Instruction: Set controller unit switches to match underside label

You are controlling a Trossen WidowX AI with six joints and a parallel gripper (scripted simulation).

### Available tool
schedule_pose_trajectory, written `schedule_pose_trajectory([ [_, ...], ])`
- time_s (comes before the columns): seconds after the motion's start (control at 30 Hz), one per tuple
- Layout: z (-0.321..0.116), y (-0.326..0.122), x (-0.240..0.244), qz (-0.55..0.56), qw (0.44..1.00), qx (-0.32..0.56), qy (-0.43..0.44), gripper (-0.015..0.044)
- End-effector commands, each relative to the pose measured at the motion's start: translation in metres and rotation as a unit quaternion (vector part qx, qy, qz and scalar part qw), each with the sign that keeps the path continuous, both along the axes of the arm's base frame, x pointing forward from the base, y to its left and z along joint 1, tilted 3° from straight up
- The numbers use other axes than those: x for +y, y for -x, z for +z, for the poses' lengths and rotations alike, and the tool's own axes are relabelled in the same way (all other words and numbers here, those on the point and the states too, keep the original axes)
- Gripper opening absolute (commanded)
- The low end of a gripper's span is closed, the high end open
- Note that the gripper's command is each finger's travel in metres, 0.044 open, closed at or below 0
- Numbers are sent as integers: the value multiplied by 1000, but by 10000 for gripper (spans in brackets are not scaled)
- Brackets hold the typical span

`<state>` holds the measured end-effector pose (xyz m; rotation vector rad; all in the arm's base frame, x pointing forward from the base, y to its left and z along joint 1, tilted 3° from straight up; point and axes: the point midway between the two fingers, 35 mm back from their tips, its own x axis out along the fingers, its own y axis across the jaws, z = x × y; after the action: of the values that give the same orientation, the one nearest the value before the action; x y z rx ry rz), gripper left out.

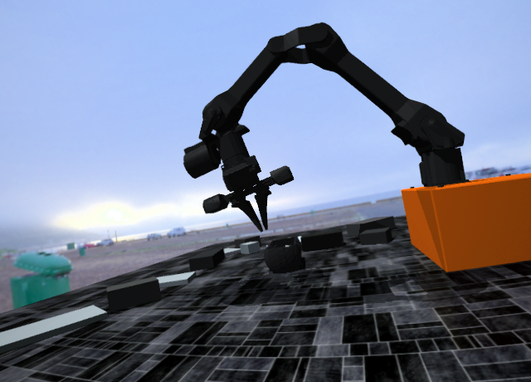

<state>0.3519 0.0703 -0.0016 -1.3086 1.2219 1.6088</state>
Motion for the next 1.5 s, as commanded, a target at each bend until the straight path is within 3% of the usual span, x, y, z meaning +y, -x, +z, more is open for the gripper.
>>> schedule_pose_trajectory([
  [0.0,-16,-12,18,1,1000,27,12,0],
  [1.47,-74,-16,26,2,999,36,16,0],
])
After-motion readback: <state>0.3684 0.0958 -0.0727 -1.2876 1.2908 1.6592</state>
